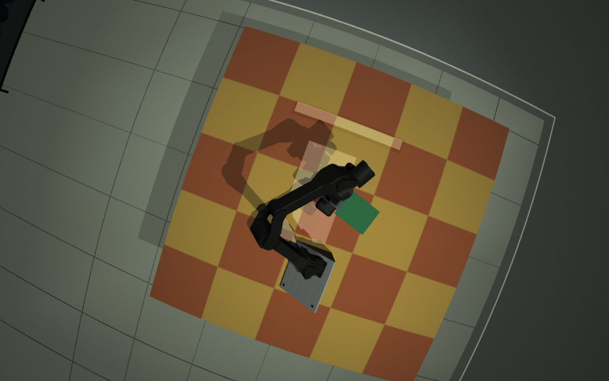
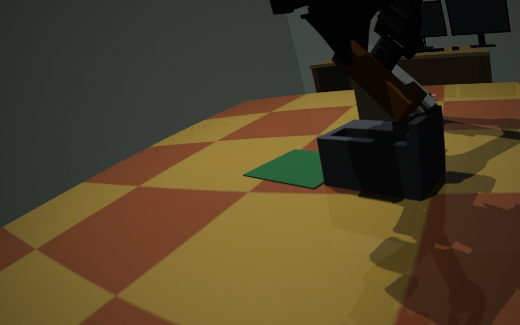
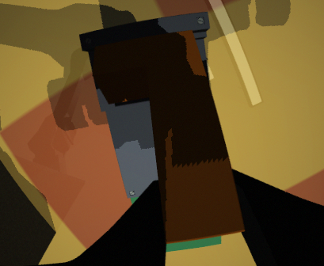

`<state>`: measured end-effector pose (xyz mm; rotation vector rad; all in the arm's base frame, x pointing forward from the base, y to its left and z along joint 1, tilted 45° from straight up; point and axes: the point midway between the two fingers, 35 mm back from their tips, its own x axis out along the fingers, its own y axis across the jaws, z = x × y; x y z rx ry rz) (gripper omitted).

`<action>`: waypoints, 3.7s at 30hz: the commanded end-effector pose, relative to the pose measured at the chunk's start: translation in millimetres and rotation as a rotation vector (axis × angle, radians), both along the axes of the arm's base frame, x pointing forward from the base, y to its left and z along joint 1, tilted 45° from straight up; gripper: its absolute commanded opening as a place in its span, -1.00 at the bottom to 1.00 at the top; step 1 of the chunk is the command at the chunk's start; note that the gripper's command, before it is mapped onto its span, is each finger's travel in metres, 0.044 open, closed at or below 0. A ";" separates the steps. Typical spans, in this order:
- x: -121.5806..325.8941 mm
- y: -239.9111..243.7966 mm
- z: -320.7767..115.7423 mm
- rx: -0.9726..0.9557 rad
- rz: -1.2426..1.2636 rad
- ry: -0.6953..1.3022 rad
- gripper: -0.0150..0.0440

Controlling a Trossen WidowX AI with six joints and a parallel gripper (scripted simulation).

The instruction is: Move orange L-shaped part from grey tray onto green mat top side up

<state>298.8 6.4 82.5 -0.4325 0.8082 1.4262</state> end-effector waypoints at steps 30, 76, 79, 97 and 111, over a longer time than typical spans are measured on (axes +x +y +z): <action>-44.5 -101.0 -93.8 -0.010 0.002 -0.003 -0.49; -55.0 -78.5 -149.7 -0.010 0.002 -0.004 -0.49; -55.2 -75.2 -153.1 -0.010 0.002 -0.004 -0.49; -56.6 -60.6 -167.7 -0.009 0.002 -0.004 -0.49; -57.1 -61.0 -167.6 -0.010 0.007 -0.005 0.22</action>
